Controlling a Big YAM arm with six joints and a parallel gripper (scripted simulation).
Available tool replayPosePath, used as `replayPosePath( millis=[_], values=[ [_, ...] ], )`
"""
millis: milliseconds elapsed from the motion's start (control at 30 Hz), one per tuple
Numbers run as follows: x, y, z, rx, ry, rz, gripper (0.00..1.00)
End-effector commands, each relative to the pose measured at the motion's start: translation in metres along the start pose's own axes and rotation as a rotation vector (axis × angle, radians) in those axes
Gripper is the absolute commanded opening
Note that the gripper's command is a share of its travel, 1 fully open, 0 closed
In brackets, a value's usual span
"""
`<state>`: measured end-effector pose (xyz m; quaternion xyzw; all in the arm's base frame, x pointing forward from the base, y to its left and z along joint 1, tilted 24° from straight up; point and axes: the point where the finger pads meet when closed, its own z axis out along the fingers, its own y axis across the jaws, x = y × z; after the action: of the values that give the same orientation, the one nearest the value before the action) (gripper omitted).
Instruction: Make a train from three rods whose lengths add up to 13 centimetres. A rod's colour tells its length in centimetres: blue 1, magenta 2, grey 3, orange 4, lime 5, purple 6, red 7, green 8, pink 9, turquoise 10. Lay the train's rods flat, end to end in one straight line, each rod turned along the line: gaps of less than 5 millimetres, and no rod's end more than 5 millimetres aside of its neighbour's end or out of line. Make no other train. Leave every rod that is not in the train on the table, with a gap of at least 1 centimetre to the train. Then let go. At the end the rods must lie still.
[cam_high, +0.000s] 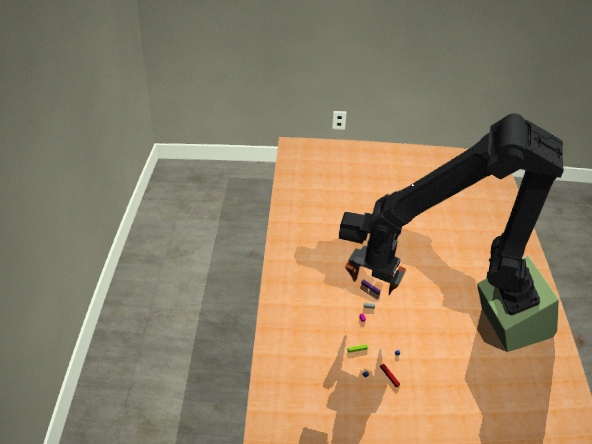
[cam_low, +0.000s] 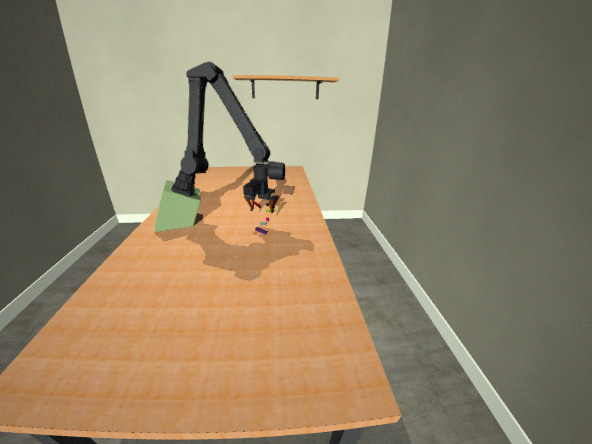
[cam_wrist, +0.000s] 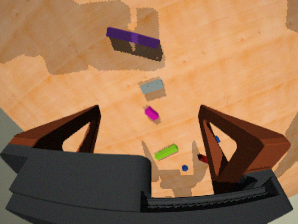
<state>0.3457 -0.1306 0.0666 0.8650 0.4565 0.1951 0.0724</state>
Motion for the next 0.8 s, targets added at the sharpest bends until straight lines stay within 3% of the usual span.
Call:
replayPosePath(
  millis=[0,67,100,400,433,633,667,767],
  values=[
    [0.011,0.016,-0.007,-0.027,0.007,-0.083,1.00],
    [0.010,0.016,-0.007,-0.028,0.006,-0.080,1.00],
    [0.021,0.021,-0.013,-0.044,0.005,-0.195,1.00],
    [0.017,0.015,-0.010,-0.035,0.005,-0.186,1.00],
    [0.030,0.021,-0.016,-0.052,0.005,-0.306,1.00],
    [0.023,0.020,-0.009,-0.038,0.003,-0.289,1.00],
    [0.037,0.020,-0.013,-0.047,0.003,-0.413,1.00],
    [0.038,0.020,-0.013,-0.047,0.008,-0.413,1.00]
  ],
)
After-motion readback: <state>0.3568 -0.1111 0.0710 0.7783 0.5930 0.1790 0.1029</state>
